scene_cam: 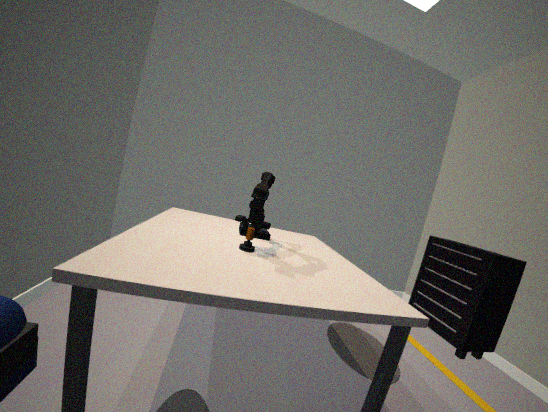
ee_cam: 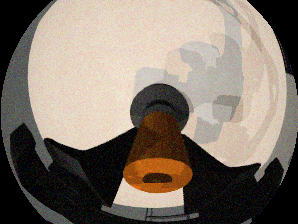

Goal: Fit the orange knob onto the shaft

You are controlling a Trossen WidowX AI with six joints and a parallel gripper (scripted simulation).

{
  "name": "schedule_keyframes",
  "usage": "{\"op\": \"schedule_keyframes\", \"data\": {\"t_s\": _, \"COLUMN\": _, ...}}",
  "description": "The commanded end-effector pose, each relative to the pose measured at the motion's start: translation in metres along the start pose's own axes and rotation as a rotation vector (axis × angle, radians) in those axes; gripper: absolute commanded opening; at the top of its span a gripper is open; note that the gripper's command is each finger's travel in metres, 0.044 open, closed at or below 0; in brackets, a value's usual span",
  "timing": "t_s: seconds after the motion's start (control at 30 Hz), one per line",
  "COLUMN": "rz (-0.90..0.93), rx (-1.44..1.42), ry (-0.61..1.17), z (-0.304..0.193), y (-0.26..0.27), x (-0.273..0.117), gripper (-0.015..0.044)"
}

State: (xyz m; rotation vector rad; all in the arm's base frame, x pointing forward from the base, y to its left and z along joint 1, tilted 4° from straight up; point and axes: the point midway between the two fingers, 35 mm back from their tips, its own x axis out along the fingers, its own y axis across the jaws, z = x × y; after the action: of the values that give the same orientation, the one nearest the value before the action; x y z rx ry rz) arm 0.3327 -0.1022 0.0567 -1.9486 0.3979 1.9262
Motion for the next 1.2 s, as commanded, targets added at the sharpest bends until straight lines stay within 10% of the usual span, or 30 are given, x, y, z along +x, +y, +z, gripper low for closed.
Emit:
{"op": "schedule_keyframes", "data": {"t_s": 0.0, "rz": 0.0, "rx": -0.007, "ry": 0.002, "z": -0.0003, "y": 0.0002, "x": 0.0012, "gripper": 0.0}}
{"op": "schedule_keyframes", "data": {"t_s": 0.8, "rz": 0.0, "rx": 0.018, "ry": 0.003, "z": -0.0014, "y": -0.0007, "x": -0.0041, "gripper": 0.0}}
{"op": "schedule_keyframes", "data": {"t_s": 1.17, "rz": -0.001, "rx": 0.656, "ry": 0.003, "z": -0.0006, "y": -0.0001, "x": -0.0019, "gripper": 0.0}}
